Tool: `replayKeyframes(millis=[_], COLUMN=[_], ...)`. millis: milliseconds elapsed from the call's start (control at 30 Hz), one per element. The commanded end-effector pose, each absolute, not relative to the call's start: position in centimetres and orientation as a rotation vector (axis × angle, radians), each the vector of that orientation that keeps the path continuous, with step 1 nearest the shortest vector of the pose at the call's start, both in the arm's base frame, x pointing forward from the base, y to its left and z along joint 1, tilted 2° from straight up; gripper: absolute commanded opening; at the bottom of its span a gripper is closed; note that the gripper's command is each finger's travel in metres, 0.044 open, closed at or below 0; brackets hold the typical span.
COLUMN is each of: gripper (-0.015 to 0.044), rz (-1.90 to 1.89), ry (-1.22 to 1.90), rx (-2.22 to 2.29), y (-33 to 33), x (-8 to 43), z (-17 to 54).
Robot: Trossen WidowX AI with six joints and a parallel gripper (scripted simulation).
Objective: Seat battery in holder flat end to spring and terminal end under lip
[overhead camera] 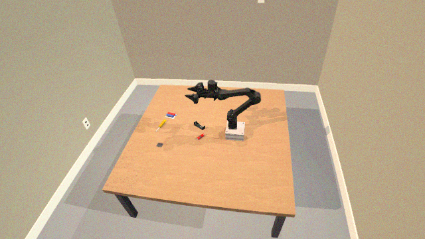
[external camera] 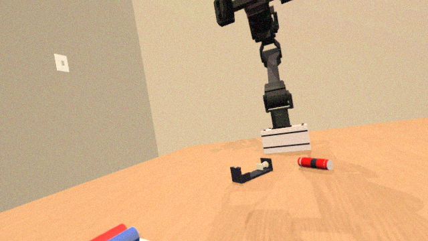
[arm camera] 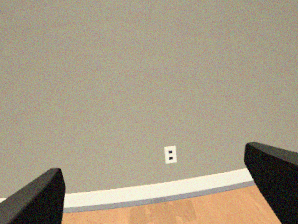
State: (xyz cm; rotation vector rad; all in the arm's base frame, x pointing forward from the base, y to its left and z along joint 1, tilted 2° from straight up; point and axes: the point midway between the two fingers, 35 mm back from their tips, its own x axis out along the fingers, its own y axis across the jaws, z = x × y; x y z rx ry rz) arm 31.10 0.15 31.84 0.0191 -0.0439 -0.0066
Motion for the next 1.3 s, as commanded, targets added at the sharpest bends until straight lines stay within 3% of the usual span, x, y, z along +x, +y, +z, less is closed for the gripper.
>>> replayKeyframes(millis=[0, 200, 367, 700, 1133, 1267], gripper=[0.0374, 0.0227, 0.0227, 0.0227, 0.0227, 0.0227], rz=[-0.005, -0.030, -0.223, -0.725, -1.694, -1.716], ry=[-0.033, 0.324, 0.631, 0.901, 0.820, 0.810], rx=[0.034, 0.517, 0.932, 1.393, 1.684, 1.685], y=[0.2, 2.3, 4.1, 5.8, 6.8, 6.8], x=[31.2, 34.0, 34.3, 32.1, 26.1, 25.9], z=[31.6, 23.7, 16.5, 8.4, 0.8, 0.7])
